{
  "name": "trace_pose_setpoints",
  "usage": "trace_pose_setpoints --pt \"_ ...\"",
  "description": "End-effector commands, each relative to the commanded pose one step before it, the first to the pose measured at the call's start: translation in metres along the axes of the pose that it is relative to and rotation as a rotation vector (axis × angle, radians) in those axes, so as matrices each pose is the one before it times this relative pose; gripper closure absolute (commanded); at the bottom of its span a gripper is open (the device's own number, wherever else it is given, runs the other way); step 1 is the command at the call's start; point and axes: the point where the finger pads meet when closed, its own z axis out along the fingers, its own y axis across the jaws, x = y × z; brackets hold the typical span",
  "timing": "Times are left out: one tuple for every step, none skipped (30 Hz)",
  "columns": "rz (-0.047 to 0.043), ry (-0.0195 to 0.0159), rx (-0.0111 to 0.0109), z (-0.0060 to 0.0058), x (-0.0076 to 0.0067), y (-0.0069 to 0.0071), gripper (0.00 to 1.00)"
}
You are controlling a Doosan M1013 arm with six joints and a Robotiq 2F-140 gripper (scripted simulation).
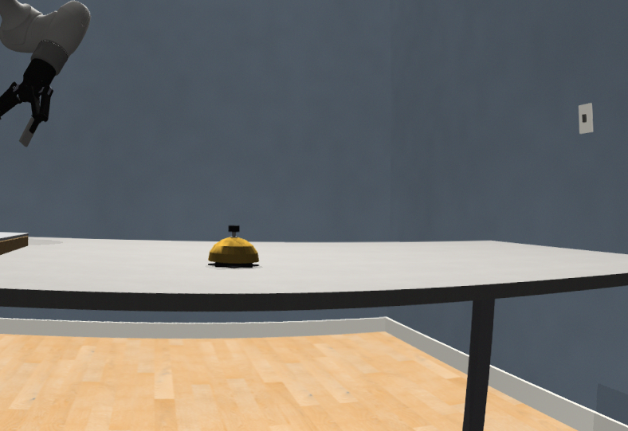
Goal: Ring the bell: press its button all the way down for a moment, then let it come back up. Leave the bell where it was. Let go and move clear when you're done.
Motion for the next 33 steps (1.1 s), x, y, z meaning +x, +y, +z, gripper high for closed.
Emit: trace_pose_setpoints --pt "0.00073 -0.00046 -0.00048 -0.00016 -0.00027 -0.00032 0.00" --pt "0.00191 -0.00112 -0.00072 -0.00029 -0.00071 -0.00075 0.00" --pt "0.00355 -0.00209 -0.00134 -0.00054 -0.00133 -0.00141 0.00" --pt "0.00558 -0.00328 -0.00209 -0.00084 -0.00208 -0.00223 0.00" --pt "0.00794 -0.00465 -0.00294 -0.00119 -0.00296 -0.00319 0.00" --pt "0.01056 -0.00616 -0.00386 -0.00157 -0.00391 -0.00429 0.00" --pt "0.01338 -0.00777 -0.00479 -0.00196 -0.00493 -0.00550 0.00" --pt "0.01633 -0.00944 -0.00572 -0.00235 -0.00599 -0.00681 0.00" --pt "0.01938 -0.01112 -0.00658 -0.00272 -0.00706 -0.00821 0.00" --pt "0.02245 -0.01279 -0.00737 -0.00307 -0.00811 -0.00969 0.00" --pt "0.02551 -0.01441 -0.00804 -0.00338 -0.00913 -0.01125 0.00" --pt "0.01900 -0.01064 -0.00575 -0.00244 -0.00679 -0.00850 0.00" --pt "0.01750 -0.00974 -0.00513 -0.00219 -0.00623 -0.00793 0.00" --pt "0.01839 -0.01016 -0.00521 -0.00224 -0.00650 -0.00845 0.00" --pt "0.00000 0.00000 0.00000 0.00000 0.00000 0.00000 0.00" --pt "0.00000 0.00000 0.00000 0.00000 0.00000 0.00000 0.00" --pt "0.03373 -0.01847 -0.00909 -0.00396 -0.01168 -0.01591 0.00" --pt "0.02815 -0.01524 -0.00713 -0.00314 -0.00969 -0.01355 0.00" --pt "0.01127 -0.00606 -0.00274 -0.00121 -0.00391 -0.00547 0.00" --pt "0.01595 -0.00853 -0.00377 -0.00168 -0.00548 -0.00783 0.00" --pt "0.01847 -0.00981 -0.00420 -0.00189 -0.00629 -0.00918 0.00" --pt "0.01824 -0.00962 -0.00398 -0.00180 -0.00617 -0.00918 0.00" --pt "0.01808 -0.00947 -0.00378 -0.00173 -0.00608 -0.00921 0.00" --pt "0.01804 -0.00939 -0.00361 -0.00166 -0.00602 -0.00930 0.00" --pt "0.01800 -0.00930 -0.00343 -0.00160 -0.00597 -0.00939 0.00" --pt "0.01794 -0.00921 -0.00327 -0.00154 -0.00590 -0.00947 0.00" --pt "0.01788 -0.00912 -0.00310 -0.00147 -0.00584 -0.00955 0.00" --pt "0.01782 -0.00903 -0.00293 -0.00141 -0.00578 -0.00963 0.00" --pt "0.01776 -0.00893 -0.00277 -0.00135 -0.00571 -0.00970 0.00" --pt "0.01771 -0.00885 -0.00261 -0.00129 -0.00565 -0.00978 0.00" --pt "0.01765 -0.00876 -0.00245 -0.00122 -0.00558 -0.00985 0.00" --pt "0.00000 0.00000 0.00000 0.00000 0.00000 0.00000 0.00" --pt "0.00000 0.00000 0.00000 0.00000 0.00000 0.00000 0.00"
